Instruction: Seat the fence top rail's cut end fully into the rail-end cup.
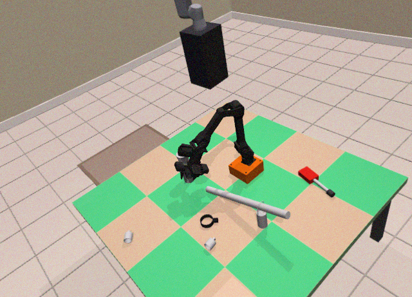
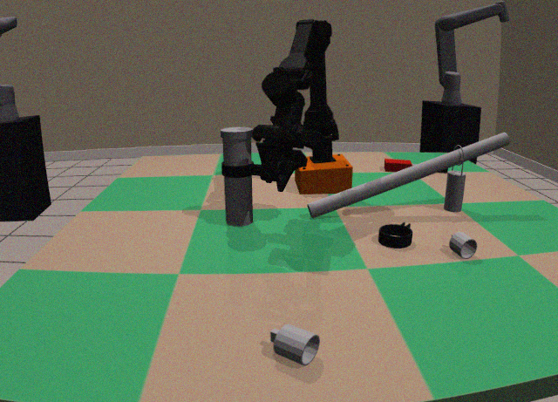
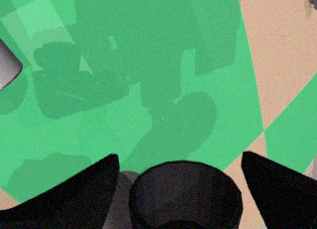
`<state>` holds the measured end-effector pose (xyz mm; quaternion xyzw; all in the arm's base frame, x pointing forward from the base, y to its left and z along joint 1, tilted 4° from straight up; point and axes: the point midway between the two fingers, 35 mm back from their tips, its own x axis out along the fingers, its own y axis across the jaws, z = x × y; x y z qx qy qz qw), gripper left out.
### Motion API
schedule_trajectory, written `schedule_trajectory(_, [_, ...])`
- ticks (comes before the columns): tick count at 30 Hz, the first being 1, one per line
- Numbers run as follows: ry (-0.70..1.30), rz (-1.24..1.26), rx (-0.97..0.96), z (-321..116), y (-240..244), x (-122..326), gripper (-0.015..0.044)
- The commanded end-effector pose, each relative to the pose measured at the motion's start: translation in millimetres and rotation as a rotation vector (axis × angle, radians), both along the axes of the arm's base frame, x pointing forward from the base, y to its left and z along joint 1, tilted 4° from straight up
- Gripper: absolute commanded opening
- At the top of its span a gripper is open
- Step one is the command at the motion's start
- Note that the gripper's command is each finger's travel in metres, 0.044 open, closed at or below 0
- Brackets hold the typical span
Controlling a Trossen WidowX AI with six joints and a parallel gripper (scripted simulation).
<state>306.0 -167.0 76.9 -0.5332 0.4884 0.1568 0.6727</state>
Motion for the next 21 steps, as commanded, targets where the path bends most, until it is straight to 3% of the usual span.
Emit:
schedule_trajectory(1, [0.0, 0.004, 0.001, -1.0, 0.2, 0.3, 0.0256])
schedule_trajectory(7, [0.0, 0.004, 0.001, -1.0, 0.2, 0.3, 0.0099])
schedule_trajectory(10, [0.0, 0.004, 0.001, -1.0, 0.2, 0.3, 0.0079])
schedule_trajectory(13, [0.002, 0.024, 0.0, -1.2, 1.0, -1.3, 0.0])
schedule_trajectory(21, [0.008, 0.095, -0.003, -1.8, 3.8, -7.3, 0.0])
